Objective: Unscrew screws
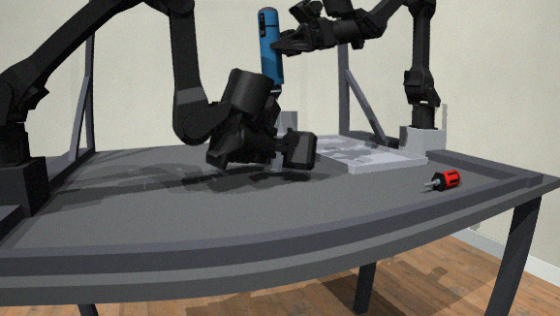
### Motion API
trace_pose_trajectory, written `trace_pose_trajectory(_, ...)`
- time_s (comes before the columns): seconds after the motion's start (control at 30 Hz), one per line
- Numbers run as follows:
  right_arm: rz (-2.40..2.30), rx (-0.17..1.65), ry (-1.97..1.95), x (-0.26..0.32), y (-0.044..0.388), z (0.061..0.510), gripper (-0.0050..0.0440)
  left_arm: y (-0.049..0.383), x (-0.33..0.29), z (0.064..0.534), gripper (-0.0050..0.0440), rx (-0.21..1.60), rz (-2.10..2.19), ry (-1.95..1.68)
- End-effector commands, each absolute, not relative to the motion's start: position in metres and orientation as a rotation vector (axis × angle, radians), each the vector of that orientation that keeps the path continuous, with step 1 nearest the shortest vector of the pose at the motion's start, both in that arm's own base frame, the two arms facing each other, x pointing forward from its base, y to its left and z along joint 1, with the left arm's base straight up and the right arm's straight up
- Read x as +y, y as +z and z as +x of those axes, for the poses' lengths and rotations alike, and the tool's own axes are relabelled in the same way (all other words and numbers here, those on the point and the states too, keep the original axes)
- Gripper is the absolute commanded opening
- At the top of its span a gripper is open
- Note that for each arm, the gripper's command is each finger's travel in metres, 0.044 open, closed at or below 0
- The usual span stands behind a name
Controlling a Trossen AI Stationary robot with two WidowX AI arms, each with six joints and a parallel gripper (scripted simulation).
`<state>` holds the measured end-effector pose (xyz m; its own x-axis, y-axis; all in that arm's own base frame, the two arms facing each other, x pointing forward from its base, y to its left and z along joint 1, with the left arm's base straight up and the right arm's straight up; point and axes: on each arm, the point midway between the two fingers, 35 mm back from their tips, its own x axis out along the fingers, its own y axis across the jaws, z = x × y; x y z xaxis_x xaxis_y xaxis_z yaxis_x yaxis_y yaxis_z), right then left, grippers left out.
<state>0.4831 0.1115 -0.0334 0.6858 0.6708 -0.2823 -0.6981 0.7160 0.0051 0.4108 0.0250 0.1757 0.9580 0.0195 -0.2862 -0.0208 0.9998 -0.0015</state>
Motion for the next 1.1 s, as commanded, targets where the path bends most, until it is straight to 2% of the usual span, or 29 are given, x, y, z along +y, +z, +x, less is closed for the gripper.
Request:
trace_pose_trajectory(0.0, -0.117, 0.238, 0.766, 0.111, -0.018, 0.489, 0.0241, 0.198, 0.023, 0.421, 0.0161, 0.226, -0.005, 0.018)
trace_pose_trajectory(0.67, -0.117, 0.238, 0.766, 0.111, -0.018, 0.489, 0.0241, 0.168, 0.024, 0.418, 0.0161, 0.252, -0.003, 0.018)
trace_pose_trajectory(1.07, -0.117, 0.238, 0.766, 0.111, -0.018, 0.489, 0.0241, 0.173, 0.023, 0.419, 0.0161, 0.233, -0.004, 0.018)
